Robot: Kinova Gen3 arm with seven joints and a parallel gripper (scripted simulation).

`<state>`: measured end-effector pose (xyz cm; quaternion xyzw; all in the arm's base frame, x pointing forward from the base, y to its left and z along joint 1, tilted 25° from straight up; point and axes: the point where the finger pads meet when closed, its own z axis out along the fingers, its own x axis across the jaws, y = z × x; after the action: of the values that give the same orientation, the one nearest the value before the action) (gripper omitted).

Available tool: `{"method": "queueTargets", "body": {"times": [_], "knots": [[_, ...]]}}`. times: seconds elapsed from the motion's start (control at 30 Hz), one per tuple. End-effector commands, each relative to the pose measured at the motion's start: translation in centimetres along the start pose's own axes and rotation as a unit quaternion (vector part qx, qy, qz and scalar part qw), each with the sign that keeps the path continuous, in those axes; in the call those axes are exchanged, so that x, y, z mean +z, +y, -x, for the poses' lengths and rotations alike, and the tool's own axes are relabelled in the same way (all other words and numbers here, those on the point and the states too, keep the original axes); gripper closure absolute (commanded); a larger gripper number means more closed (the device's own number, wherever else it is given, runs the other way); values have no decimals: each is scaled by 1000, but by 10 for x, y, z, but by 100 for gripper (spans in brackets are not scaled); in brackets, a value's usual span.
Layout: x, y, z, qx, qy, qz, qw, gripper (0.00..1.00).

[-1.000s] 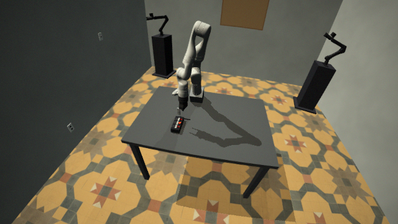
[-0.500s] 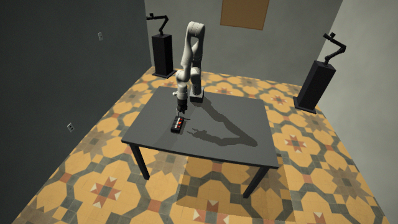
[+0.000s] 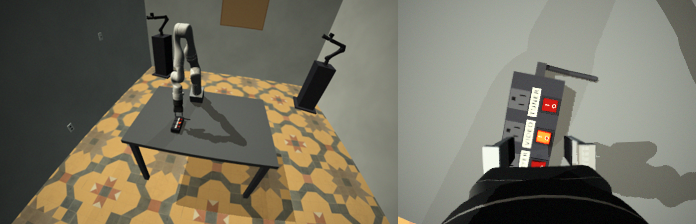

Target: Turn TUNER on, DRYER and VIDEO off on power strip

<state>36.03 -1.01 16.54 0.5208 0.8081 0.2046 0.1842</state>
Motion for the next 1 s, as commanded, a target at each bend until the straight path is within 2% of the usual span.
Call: {"method": "queueTargets", "body": {"times": [0.0, 0.23, 0.57, 0.6, 0.97], "knots": [[12, 7, -13, 25, -6, -66, 997, 0], [18, 8, -13, 87, -6, -65, 994, 0], [19, 9, -13, 101, -6, -65, 993, 0], [19, 9, -13, 101, -6, -65, 993, 100], [19, 9, -13, 101, -6, -65, 993, 100]]}}
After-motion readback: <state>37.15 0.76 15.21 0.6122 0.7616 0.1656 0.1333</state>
